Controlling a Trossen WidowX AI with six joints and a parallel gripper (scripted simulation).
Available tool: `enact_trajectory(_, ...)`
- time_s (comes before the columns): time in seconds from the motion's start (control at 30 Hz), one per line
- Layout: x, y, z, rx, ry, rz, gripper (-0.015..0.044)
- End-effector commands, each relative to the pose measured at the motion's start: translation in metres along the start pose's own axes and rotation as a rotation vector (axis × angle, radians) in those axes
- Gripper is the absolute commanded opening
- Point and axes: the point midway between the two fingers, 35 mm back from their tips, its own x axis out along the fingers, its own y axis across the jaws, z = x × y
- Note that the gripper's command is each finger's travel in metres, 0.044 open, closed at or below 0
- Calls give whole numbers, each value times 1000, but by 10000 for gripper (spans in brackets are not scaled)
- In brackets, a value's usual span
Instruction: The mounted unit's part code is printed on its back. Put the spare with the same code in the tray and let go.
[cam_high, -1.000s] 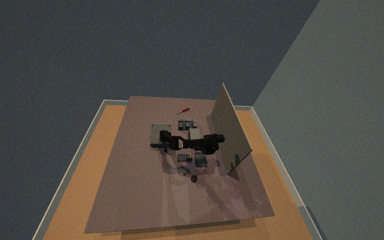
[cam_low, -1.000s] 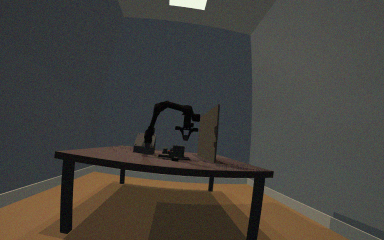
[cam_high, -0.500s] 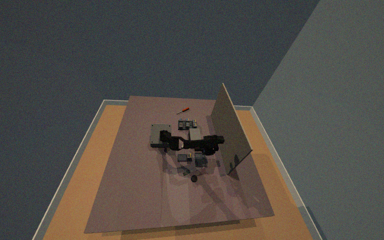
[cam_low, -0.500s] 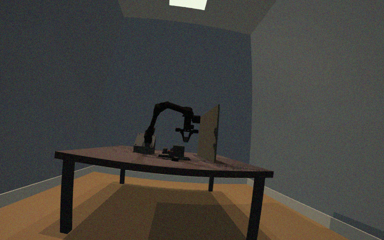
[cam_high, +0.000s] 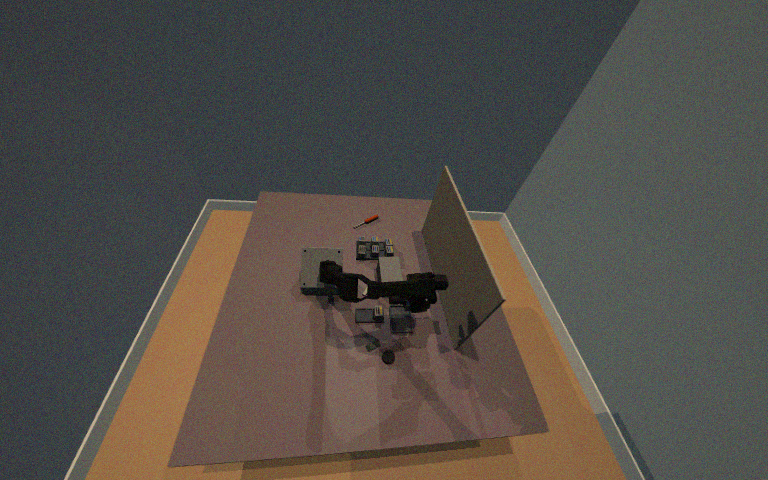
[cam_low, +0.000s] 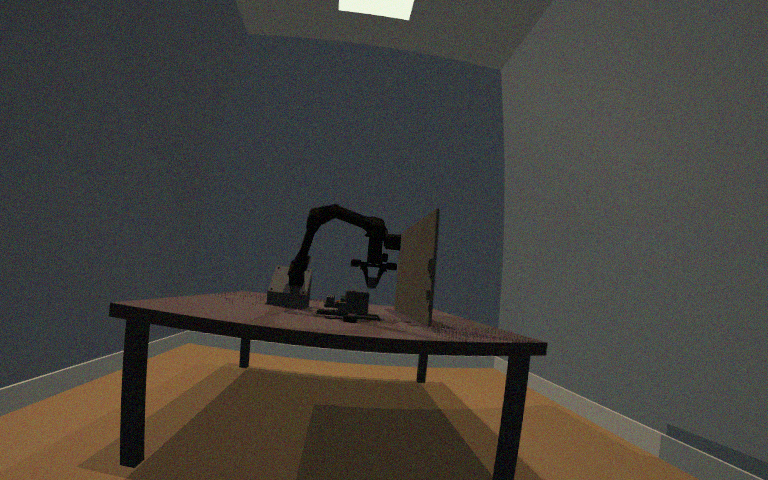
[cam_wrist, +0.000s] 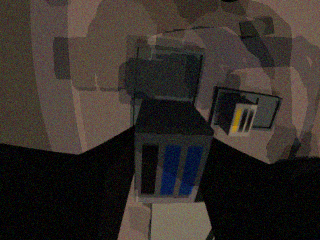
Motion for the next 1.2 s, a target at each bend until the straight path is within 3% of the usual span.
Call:
enact_trajectory(0.0, 6, 0, -1, -5, 2, -4, 0)
enact_trajectory(1.17, 39, 1, -1, -5, 2, -3, 0)
